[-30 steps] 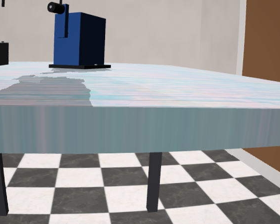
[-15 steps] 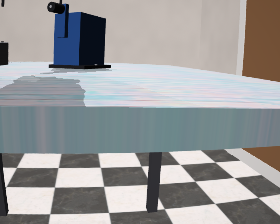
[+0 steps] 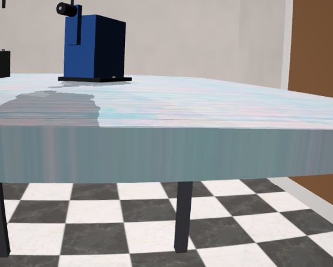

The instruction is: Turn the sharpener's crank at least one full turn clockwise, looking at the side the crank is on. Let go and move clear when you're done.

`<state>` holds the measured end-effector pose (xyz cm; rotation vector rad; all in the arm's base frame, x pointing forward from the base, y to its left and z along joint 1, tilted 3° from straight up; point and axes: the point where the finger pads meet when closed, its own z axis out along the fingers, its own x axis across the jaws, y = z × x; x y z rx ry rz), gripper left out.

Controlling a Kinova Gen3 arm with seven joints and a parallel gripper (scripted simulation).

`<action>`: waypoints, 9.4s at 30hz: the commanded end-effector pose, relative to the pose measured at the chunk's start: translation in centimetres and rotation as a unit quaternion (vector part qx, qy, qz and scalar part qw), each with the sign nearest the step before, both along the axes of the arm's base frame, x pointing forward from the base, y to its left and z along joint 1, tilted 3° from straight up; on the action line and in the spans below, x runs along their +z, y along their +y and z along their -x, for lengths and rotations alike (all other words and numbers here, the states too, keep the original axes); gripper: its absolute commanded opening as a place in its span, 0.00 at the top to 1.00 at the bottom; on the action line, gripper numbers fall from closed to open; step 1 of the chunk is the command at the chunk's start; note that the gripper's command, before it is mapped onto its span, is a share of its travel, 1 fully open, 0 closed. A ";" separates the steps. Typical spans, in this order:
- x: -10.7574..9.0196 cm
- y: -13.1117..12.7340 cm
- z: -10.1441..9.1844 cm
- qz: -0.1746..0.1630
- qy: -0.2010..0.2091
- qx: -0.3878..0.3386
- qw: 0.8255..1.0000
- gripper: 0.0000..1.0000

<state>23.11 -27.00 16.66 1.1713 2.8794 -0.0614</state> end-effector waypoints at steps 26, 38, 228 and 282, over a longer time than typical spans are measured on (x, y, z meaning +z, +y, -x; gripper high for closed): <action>0.0 -0.1 0.0 0.000 0.000 0.007 1.000 1.00; -0.1 -0.3 0.0 -0.001 0.004 0.052 0.999 1.00; -0.3 -0.1 -0.2 0.016 0.049 0.999 0.000 0.03; -4.8 -0.4 -0.2 0.016 0.049 0.999 0.000 0.03</action>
